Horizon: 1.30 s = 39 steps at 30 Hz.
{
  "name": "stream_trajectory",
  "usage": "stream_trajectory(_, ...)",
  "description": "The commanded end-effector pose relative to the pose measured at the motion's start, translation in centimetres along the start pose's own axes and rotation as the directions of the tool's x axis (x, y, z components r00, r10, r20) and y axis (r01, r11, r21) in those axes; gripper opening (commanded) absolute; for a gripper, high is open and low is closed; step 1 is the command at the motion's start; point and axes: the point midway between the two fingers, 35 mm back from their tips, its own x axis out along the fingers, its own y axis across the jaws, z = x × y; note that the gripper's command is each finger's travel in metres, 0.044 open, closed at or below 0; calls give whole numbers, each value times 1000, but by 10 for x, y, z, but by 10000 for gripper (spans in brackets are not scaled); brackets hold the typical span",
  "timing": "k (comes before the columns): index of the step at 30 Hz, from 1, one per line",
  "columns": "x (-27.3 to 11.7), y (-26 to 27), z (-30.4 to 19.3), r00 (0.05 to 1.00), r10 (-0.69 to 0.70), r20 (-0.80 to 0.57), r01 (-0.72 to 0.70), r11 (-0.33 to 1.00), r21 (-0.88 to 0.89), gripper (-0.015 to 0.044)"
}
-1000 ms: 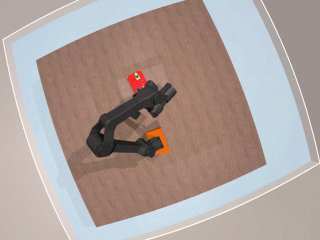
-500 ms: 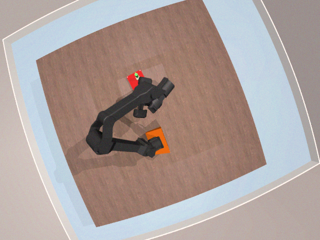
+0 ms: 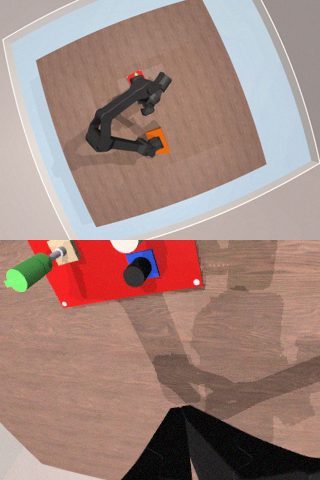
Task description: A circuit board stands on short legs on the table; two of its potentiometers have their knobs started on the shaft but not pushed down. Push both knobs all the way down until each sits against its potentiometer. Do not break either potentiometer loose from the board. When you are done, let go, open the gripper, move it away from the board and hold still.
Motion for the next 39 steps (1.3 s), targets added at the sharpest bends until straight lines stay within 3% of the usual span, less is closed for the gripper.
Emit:
stream_trajectory(1, 2, 1, 3, 999, -29, 17, 31, 991, -132, 0)
stream_trajectory(18, 10, 7, 14, 987, -133, 89, 159, 747, -645, 0)
stream_trajectory(29, 14, 11, 21, 972, -190, 139, 212, 449, -868, 0)
stream_trajectory(39, 18, 16, 27, 953, -236, 188, 221, 123, -968, 0)
